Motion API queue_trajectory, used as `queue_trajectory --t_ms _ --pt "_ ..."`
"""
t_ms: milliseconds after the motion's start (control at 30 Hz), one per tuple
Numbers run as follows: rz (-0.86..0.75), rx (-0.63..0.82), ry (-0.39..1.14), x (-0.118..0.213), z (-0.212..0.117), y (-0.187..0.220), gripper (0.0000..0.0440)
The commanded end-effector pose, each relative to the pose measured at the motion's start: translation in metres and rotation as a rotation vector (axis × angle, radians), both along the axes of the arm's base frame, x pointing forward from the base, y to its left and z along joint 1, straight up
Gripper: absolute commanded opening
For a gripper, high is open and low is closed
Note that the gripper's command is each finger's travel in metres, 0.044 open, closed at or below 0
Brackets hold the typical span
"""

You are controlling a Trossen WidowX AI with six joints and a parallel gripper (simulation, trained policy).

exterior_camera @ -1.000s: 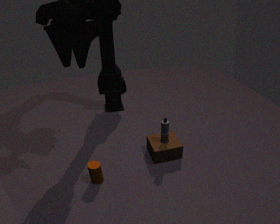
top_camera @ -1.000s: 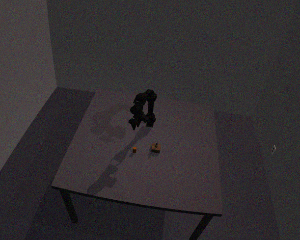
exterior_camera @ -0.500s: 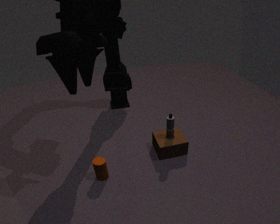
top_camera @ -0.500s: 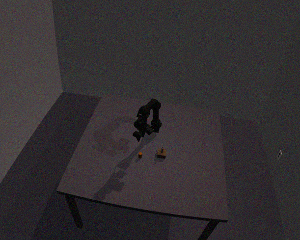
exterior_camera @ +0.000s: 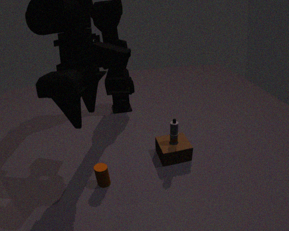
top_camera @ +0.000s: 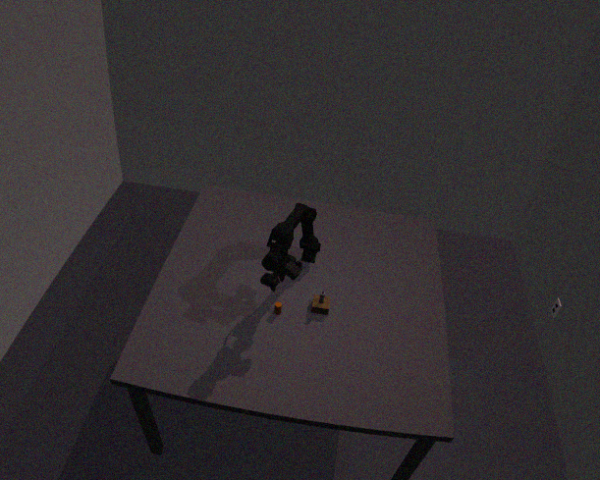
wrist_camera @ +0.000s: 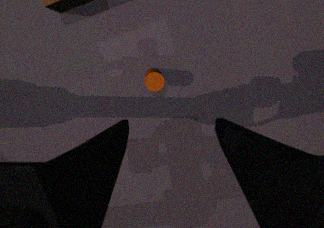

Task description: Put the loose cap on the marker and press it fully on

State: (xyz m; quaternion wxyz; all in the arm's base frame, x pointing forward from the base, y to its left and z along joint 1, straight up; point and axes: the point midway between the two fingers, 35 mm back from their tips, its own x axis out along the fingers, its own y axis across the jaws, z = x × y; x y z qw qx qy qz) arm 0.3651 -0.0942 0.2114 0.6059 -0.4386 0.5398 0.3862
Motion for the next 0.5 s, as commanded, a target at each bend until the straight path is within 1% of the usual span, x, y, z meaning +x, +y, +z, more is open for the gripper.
queue_trajectory --t_ms 0,467 --pt "-0.002 0.000 0.029 0.004 -0.012 -0.001 0.0322" --pt "0.016 0.019 0.121 0.011 -0.050 0.001 0.0316"
